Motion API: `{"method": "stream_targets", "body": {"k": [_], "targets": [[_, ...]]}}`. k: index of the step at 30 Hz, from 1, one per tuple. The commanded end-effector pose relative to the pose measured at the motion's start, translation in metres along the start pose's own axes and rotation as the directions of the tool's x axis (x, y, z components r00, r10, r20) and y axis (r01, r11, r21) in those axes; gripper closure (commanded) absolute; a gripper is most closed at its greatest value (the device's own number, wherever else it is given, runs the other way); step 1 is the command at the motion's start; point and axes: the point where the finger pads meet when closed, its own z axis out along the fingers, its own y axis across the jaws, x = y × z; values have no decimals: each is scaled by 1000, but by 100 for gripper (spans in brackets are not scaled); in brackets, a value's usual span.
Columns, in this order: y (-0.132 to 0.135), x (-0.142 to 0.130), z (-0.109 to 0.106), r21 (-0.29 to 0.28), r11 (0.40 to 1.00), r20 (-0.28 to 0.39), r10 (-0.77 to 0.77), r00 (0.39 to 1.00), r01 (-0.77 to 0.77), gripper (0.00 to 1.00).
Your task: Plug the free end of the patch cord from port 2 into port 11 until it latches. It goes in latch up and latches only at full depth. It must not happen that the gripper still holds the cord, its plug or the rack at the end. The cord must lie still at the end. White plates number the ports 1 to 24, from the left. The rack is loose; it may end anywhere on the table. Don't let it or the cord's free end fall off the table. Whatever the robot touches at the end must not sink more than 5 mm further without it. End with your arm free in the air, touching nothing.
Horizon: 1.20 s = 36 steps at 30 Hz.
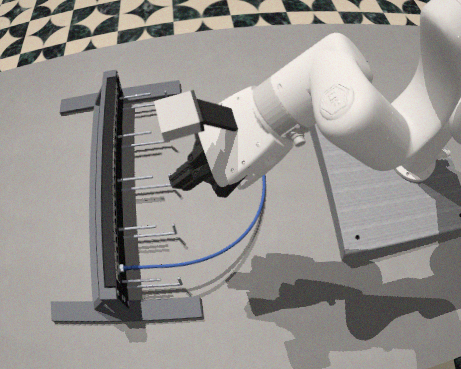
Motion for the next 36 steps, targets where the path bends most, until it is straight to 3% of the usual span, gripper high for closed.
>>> {"method": "stream_targets", "body": {"k": [1,36], "targets": [[0,1,0,-61,998,-159,-5,987,-5,100],[-12,-9,3,-67,995,-159,59,986,-70,100]]}}
